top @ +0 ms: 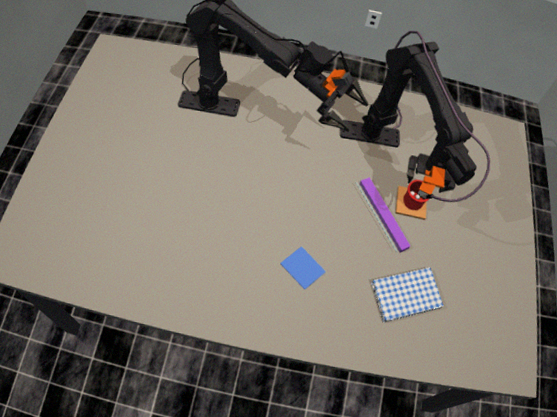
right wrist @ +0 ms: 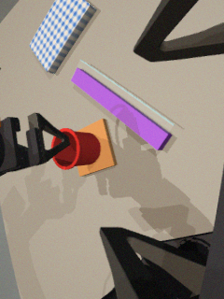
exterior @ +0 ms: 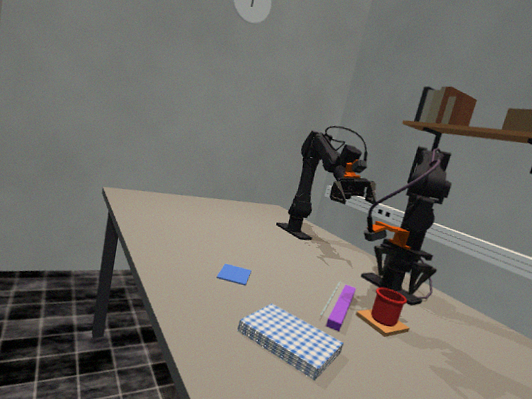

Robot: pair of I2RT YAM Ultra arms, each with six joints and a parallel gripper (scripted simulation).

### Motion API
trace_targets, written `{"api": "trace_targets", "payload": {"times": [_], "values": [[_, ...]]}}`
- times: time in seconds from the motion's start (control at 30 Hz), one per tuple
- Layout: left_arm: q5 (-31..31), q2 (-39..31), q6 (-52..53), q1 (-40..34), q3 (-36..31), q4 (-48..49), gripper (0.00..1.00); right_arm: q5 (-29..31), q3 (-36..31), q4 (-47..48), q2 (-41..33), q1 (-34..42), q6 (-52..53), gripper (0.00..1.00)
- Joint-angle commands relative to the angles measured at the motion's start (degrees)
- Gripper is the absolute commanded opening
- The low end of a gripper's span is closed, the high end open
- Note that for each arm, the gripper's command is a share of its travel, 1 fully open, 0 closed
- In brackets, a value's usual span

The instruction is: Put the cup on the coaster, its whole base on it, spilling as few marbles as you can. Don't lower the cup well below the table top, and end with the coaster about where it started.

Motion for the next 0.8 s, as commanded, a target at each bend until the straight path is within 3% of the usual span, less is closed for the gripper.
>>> {"api": "trace_targets", "payload": {"times": [0.0, 0.27, 0.77], "values": [[1.1, -1.5, -0.4, 0.4, 3.8, -3.9, 1.0, 0.0, 2.1, 0.8, -0.4, 0.1, -0.6, 1.0], [2.0, -4.9, -11.5, 0.7, -0.9, 2.6, 1.0, 0.1, 1.5, 0.6, -2.7, -4.5, -2.0, 1.0], [3.2, -25.5, -40.7, 0.8, -23.3, 19.5, 1.0, -0.6, -1.1, -1.1, -13.5, -36.5, -7.5, 1.0]]}}
